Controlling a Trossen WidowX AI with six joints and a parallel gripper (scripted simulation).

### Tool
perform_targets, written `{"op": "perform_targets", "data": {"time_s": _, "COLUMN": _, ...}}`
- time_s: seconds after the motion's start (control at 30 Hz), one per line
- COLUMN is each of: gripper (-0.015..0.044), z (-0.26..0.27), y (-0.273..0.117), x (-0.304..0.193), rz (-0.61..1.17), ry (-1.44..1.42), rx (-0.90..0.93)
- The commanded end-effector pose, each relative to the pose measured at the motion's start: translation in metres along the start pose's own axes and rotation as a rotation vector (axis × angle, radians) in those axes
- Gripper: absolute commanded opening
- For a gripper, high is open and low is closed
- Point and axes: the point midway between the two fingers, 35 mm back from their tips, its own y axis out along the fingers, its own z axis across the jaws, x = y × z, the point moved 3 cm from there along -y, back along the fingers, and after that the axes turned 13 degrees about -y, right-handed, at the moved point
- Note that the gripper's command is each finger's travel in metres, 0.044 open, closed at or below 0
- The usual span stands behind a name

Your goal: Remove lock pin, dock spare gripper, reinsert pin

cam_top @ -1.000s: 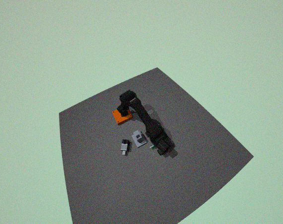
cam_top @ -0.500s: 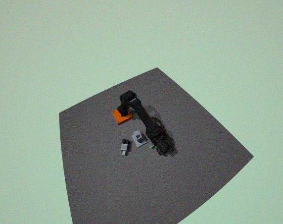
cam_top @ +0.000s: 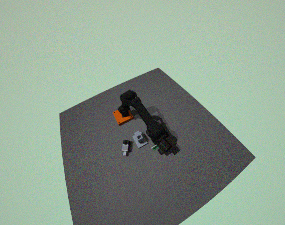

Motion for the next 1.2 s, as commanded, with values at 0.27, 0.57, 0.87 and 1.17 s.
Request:
{"op": "perform_targets", "data": {"time_s": 0.27, "gripper": 0.044, "z": 0.002, "y": -0.024, "x": 0.003, "rz": -0.001, "ry": 0.003, "rx": 0.011}}
{"op": "perform_targets", "data": {"time_s": 0.57, "gripper": 0.044, "z": 0.004, "y": -0.041, "x": 0.006, "rz": -0.002, "ry": 0.006, "rx": 0.025}}
{"op": "perform_targets", "data": {"time_s": 0.87, "gripper": 0.044, "z": 0.006, "y": -0.059, "x": 0.008, "rz": -0.003, "ry": 0.008, "rx": 0.036}}
{"op": "perform_targets", "data": {"time_s": 1.17, "gripper": 0.044, "z": 0.006, "y": -0.069, "x": 0.01, "rz": -0.003, "ry": 0.01, "rx": 0.037}}
